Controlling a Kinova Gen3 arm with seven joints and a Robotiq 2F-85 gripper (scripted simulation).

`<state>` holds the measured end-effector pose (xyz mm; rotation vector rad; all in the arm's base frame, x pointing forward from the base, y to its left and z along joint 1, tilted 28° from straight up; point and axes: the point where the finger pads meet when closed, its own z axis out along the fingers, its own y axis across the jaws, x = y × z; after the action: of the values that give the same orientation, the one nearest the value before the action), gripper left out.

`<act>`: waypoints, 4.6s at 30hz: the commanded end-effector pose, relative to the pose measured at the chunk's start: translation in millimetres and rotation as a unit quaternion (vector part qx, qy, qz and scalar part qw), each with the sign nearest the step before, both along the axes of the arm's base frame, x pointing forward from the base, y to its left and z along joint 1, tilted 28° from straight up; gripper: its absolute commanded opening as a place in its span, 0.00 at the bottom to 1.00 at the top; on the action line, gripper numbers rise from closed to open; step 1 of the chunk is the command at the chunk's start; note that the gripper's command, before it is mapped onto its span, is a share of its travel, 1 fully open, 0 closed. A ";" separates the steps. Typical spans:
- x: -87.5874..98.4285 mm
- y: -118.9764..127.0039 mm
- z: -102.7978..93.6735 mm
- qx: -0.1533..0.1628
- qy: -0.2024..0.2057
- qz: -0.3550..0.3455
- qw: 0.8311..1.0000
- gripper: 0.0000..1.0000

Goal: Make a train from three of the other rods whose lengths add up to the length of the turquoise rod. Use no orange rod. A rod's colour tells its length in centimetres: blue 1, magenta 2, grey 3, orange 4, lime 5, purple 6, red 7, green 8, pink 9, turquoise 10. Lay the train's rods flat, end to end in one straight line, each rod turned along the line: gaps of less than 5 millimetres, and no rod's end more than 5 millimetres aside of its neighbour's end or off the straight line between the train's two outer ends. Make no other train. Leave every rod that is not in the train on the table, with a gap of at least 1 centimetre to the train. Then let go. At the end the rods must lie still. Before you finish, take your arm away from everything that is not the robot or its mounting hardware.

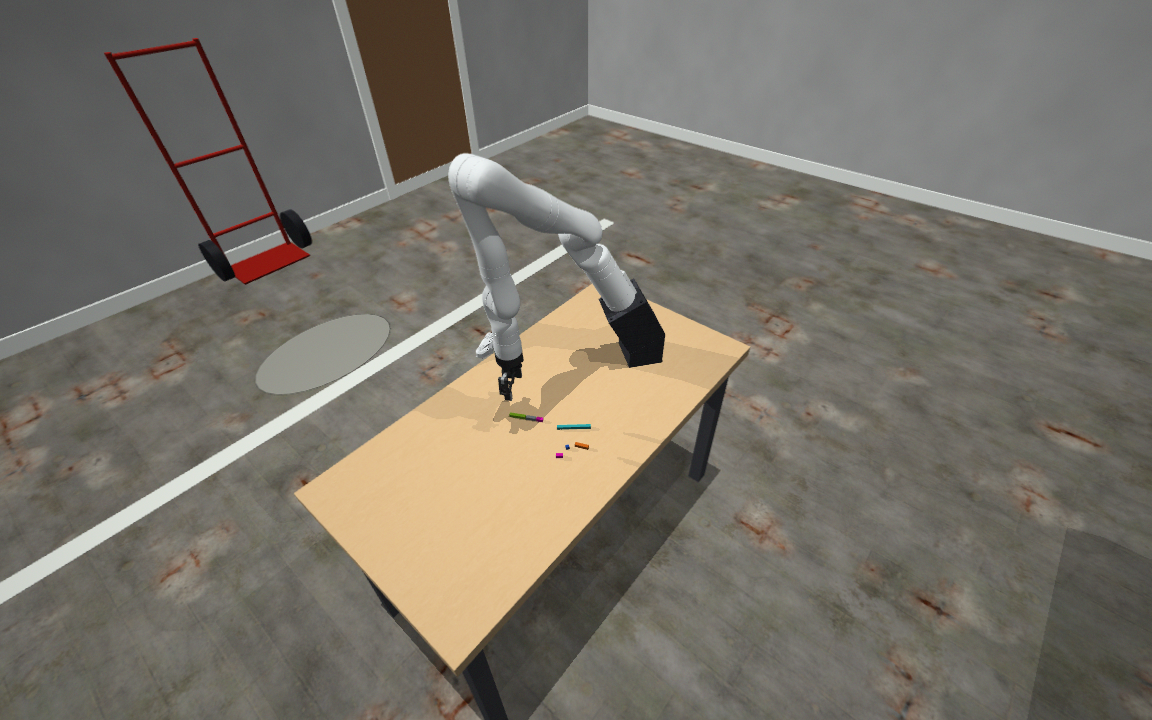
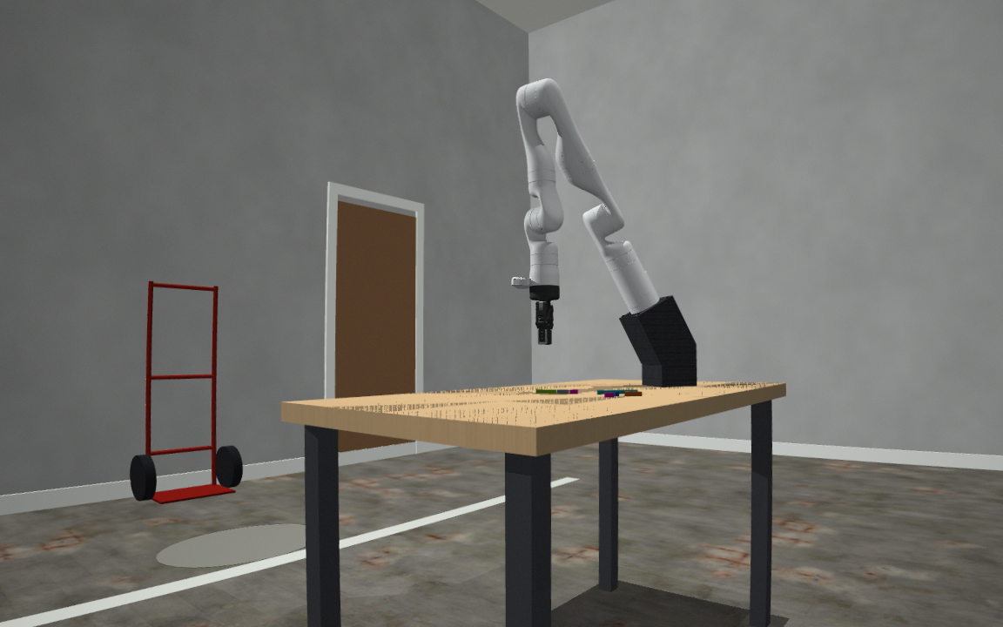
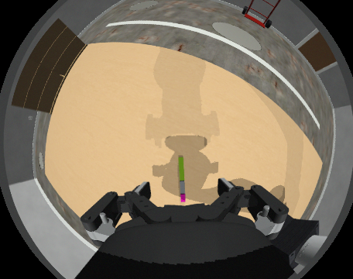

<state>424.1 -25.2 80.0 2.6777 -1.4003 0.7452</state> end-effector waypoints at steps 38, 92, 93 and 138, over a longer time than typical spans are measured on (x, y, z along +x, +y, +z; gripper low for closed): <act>-23.7 18.5 56.6 0.001 -0.003 0.004 1.000 1.00; -27.2 20.6 64.2 0.001 -0.003 0.004 1.000 1.00; -27.2 20.6 64.2 0.001 -0.003 0.004 1.000 1.00; -27.2 20.6 64.2 0.001 -0.003 0.004 1.000 1.00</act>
<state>396.8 -4.8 143.9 2.6861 -1.3932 0.7512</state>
